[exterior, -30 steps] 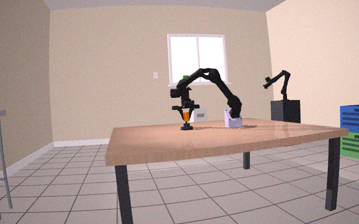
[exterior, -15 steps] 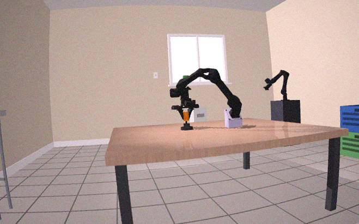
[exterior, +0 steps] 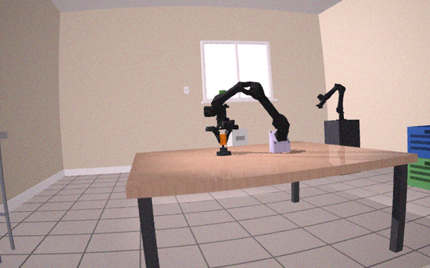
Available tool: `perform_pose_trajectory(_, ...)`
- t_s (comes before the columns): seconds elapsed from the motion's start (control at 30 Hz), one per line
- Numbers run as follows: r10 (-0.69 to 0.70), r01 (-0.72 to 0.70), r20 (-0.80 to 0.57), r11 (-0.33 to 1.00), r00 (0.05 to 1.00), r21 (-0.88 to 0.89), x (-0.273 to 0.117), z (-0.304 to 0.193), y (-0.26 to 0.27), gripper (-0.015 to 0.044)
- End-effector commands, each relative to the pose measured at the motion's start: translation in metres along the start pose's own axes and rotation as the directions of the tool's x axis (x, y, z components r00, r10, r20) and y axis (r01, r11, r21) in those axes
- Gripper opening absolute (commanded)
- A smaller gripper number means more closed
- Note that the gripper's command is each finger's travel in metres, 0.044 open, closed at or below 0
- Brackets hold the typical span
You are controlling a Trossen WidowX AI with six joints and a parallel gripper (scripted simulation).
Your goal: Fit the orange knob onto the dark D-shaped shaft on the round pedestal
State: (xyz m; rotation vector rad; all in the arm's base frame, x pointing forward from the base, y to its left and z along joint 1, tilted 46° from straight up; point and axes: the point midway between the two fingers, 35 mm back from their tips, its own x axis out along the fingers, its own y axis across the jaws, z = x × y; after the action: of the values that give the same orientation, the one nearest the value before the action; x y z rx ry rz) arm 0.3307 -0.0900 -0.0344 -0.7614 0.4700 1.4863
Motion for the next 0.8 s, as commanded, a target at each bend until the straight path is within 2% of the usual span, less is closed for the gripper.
perform_pose_trajectory(0.0,-0.003,0.003,-0.002,1.0,1.0,-0.002,-0.0015,-0.0008,0.0023,0.0)
perform_pose_trajectory(0.77,-0.003,0.003,-0.002,1.0,1.0,-0.028,-0.0035,0.0003,-0.0012,0.0)
